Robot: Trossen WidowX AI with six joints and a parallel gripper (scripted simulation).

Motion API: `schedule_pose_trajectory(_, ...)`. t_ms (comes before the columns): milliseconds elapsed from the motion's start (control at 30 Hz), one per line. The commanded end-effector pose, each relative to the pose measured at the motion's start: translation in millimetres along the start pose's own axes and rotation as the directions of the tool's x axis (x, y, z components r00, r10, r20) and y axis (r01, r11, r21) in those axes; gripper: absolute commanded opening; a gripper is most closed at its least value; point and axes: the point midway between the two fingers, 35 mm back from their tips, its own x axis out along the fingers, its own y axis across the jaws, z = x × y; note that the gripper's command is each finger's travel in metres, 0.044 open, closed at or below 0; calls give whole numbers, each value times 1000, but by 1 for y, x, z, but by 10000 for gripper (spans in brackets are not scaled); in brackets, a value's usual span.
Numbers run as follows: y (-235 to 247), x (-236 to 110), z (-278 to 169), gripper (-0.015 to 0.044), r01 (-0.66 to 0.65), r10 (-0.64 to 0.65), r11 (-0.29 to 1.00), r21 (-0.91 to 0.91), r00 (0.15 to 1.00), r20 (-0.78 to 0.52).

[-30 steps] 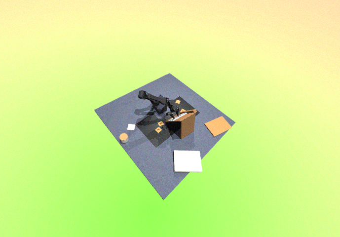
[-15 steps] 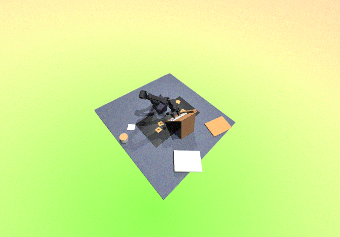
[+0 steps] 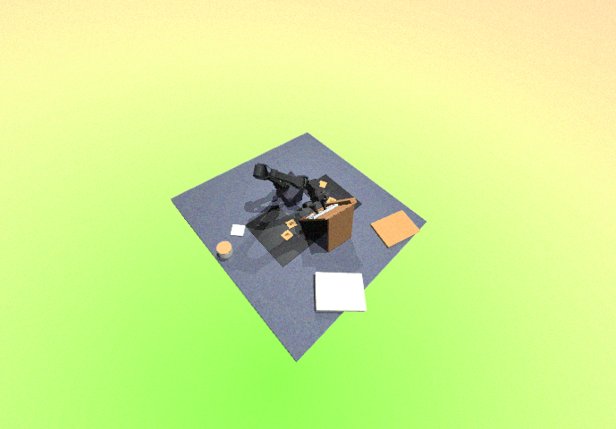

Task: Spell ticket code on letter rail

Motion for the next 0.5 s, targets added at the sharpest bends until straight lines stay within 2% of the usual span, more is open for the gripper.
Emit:
schedule_pose_trajectory(0, 3, 0, 0, 0, 5, -5, 1000, 5, 1000, 0)
schedule_pose_trajectory(433, 9, 0, 0, 0, 5, -5, 1000, 5, 1000, 0)
schedule_pose_trajectory(467, 8, 0, 0, 26, -1, 1, 1000, 0, 1000, 0)
